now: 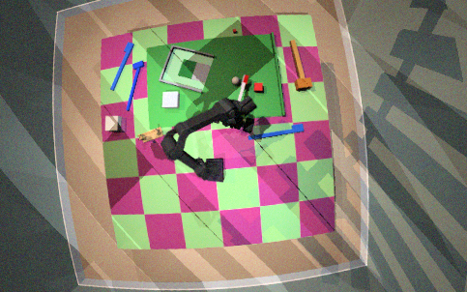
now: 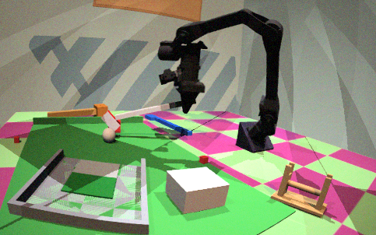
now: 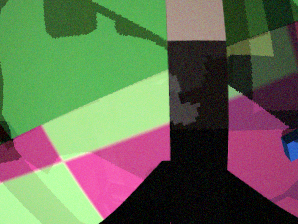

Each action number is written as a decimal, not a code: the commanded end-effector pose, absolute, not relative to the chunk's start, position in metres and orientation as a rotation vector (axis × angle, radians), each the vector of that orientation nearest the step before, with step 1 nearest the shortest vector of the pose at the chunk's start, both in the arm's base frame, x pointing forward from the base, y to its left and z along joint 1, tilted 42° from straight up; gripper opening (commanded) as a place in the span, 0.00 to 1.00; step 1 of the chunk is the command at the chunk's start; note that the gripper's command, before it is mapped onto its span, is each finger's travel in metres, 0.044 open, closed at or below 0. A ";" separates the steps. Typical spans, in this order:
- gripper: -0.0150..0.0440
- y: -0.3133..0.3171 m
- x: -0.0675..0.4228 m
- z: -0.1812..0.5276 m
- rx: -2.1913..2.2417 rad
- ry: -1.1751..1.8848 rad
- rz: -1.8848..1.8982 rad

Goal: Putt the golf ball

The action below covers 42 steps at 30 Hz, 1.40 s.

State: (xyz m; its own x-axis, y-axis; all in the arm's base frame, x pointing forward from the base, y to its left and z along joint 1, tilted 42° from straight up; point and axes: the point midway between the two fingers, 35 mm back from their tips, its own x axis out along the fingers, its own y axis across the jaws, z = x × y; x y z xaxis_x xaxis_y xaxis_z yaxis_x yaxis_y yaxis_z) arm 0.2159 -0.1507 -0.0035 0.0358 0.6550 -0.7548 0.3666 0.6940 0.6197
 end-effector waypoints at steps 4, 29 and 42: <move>0.25 -0.143 0.217 -0.012 0.869 1.569 0.268; 0.25 -0.150 0.210 -0.030 0.869 1.569 0.267; 0.25 -0.104 0.242 0.015 0.870 1.570 0.262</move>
State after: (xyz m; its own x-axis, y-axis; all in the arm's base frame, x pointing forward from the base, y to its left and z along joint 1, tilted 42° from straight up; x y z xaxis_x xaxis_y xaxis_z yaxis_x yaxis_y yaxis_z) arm 0.2261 -0.1279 -0.0089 0.0363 0.6562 -0.7537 0.3865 0.6863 0.6161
